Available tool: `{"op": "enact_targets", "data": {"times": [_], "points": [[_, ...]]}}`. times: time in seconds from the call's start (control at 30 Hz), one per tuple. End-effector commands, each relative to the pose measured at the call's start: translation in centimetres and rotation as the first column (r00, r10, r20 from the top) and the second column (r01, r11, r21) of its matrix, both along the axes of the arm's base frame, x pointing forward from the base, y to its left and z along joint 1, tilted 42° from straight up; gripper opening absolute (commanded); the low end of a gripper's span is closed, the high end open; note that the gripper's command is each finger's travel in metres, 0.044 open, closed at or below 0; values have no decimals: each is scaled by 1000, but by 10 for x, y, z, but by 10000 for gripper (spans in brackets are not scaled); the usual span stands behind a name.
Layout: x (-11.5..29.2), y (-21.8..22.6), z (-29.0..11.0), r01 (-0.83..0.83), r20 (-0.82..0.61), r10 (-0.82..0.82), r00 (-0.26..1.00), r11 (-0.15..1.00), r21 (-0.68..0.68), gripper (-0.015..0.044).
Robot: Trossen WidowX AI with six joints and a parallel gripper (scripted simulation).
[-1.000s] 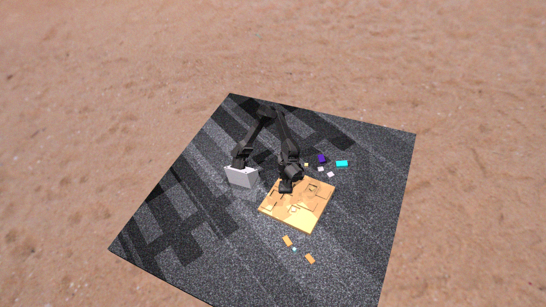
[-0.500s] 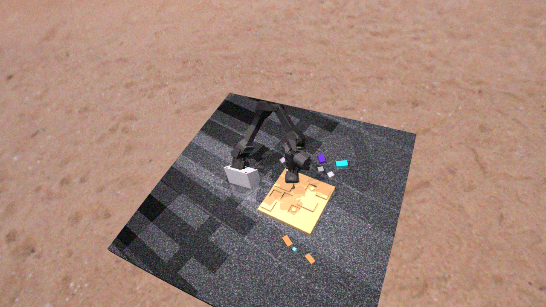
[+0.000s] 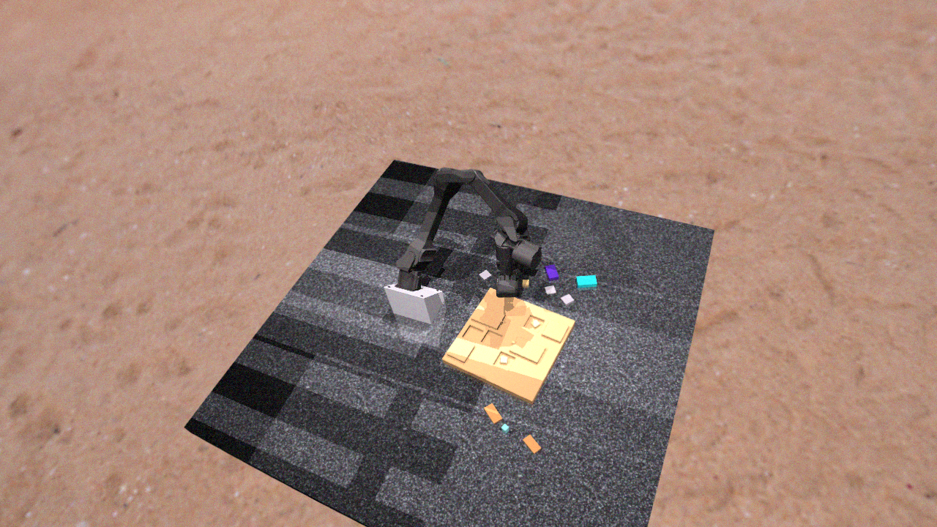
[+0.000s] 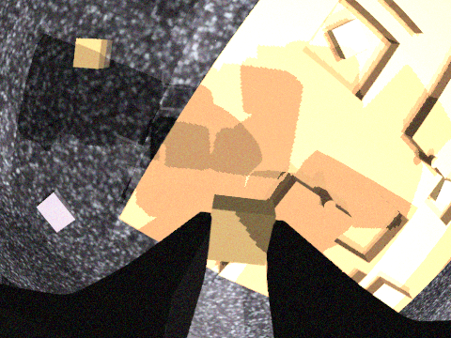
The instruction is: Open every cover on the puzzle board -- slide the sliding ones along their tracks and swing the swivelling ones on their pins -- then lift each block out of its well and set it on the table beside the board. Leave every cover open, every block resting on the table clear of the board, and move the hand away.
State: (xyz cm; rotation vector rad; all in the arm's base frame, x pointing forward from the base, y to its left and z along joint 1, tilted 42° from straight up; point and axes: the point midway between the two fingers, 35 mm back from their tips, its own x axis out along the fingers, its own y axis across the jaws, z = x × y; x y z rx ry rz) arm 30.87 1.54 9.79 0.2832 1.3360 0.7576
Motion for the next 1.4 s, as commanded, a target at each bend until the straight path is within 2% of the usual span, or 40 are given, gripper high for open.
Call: {"op": "enact_targets", "data": {"times": [0.0, 0.97, 1.37], "points": [[-4, 10, 8, 5, -9, -5, 1000, 1000, 6, 80], [-45, 90, 77, -2, -9, 3, 1000, 999, 46, 80], [-44, 100, 67, -3, -9, 4, 1000, 999, 44, 80]]}}
